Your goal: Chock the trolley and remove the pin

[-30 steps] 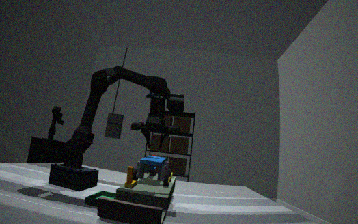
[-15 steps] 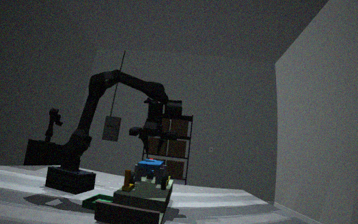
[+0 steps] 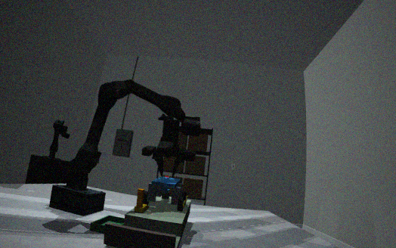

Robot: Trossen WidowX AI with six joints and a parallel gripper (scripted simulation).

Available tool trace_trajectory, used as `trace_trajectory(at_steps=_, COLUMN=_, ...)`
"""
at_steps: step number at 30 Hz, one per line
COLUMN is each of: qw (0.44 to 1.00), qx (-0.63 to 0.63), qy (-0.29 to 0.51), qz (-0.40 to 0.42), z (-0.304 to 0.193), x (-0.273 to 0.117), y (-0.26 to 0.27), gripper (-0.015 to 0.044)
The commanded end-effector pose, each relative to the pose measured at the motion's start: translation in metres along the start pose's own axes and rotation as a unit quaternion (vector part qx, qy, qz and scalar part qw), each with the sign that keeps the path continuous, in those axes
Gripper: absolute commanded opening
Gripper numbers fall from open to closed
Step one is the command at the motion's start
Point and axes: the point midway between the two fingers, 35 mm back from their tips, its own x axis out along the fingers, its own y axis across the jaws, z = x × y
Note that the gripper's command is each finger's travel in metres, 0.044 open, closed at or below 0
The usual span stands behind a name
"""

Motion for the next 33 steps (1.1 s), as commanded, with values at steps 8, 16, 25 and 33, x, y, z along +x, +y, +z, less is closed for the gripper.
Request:
trace_trajectory(at_steps=8, qw=1.000, qx=0.003, qy=0.001, qz=-0.002, z=0.000, x=0.012, y=0.000, gripper=0.0190)
trace_trajectory(at_steps=16, qw=1.000, qx=0.003, qy=0.001, qz=-0.002, z=0.000, x=0.024, y=0.001, gripper=0.0190)
trace_trajectory(at_steps=25, qw=1.000, qx=0.003, qy=0.001, qz=-0.002, z=0.000, x=0.037, y=0.000, gripper=0.0190)
trace_trajectory(at_steps=33, qw=1.000, qx=0.000, qy=0.002, qz=0.000, z=-0.001, x=0.039, y=0.000, gripper=0.0164)
